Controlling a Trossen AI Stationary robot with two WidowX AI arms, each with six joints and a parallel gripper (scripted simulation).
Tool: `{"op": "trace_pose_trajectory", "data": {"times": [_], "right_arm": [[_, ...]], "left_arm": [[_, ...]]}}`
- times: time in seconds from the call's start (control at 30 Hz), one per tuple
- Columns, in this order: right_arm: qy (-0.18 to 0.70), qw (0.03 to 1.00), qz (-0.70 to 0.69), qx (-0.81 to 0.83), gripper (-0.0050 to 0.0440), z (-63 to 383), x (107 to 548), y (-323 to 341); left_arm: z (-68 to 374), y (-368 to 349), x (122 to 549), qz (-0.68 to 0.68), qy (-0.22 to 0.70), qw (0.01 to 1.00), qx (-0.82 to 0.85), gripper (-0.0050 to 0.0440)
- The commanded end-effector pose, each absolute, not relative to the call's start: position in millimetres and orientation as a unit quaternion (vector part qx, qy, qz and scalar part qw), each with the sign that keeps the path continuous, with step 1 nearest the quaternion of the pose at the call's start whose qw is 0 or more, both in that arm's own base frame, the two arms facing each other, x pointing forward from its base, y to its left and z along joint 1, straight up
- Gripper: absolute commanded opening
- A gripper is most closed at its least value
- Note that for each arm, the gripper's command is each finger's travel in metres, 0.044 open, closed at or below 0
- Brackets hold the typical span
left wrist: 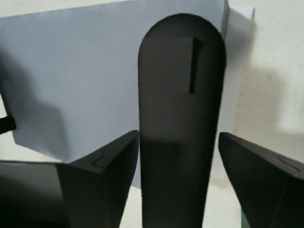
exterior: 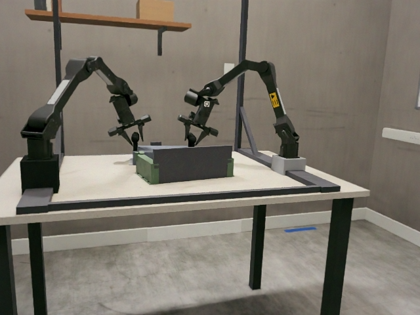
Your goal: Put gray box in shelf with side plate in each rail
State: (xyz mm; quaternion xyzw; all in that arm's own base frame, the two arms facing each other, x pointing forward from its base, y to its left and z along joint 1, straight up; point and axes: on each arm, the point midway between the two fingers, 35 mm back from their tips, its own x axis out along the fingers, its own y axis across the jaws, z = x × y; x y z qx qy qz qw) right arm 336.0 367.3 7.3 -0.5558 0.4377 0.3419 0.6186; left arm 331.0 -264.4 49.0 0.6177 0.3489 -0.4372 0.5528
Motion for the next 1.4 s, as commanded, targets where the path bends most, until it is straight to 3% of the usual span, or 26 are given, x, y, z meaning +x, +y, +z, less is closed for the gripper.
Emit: {"op": "trace_pose_trajectory", "data": {"times": [0.0, 0.27, 0.73, 0.77, 0.8, 0.87, 0.97, 1.37], "right_arm": [[0.429, 0.626, 0.344, -0.553, 0.0202, 9.9, 339.3, 372.2], [0.43, 0.626, 0.343, -0.553, 0.0183, 9.9, 339.2, 372.1], [0.425, 0.63, 0.344, -0.552, 0.0103, 13.9, 340.1, 376.4], [0.425, 0.629, 0.344, -0.552, 0.0079, 13.8, 340.0, 376.3], [0.426, 0.629, 0.344, -0.552, 0.0103, 13.7, 340.0, 376.2], [0.426, 0.629, 0.344, -0.552, 0.0106, 13.5, 339.9, 376.0], [0.423, 0.634, 0.343, -0.55, 0.0106, 19.8, 340.8, 374.6], [0.423, 0.634, 0.343, -0.55, 0.0106, 25.2, 340.7, 374.4]], "left_arm": [[49.8, -268.7, 340.4, -0.434, 0.337, 0.563, 0.617, 0.0215], [46.5, -269.2, 339.7, -0.434, 0.337, 0.562, 0.618, 0.0194], [47.8, -270.1, 340.7, -0.434, 0.336, 0.563, 0.618, 0.0126], [47.8, -270.1, 340.7, -0.434, 0.336, 0.563, 0.618, 0.0102], [47.8, -270.1, 340.7, -0.434, 0.336, 0.563, 0.618, 0.0078], [47.8, -270.1, 340.7, -0.434, 0.336, 0.563, 0.618, 0.003], [54.1, -270.6, 341.4, -0.431, 0.332, 0.569, 0.617, 0.0102], [59.5, -270.5, 341.3, -0.431, 0.332, 0.569, 0.617, 0.0103]]}}
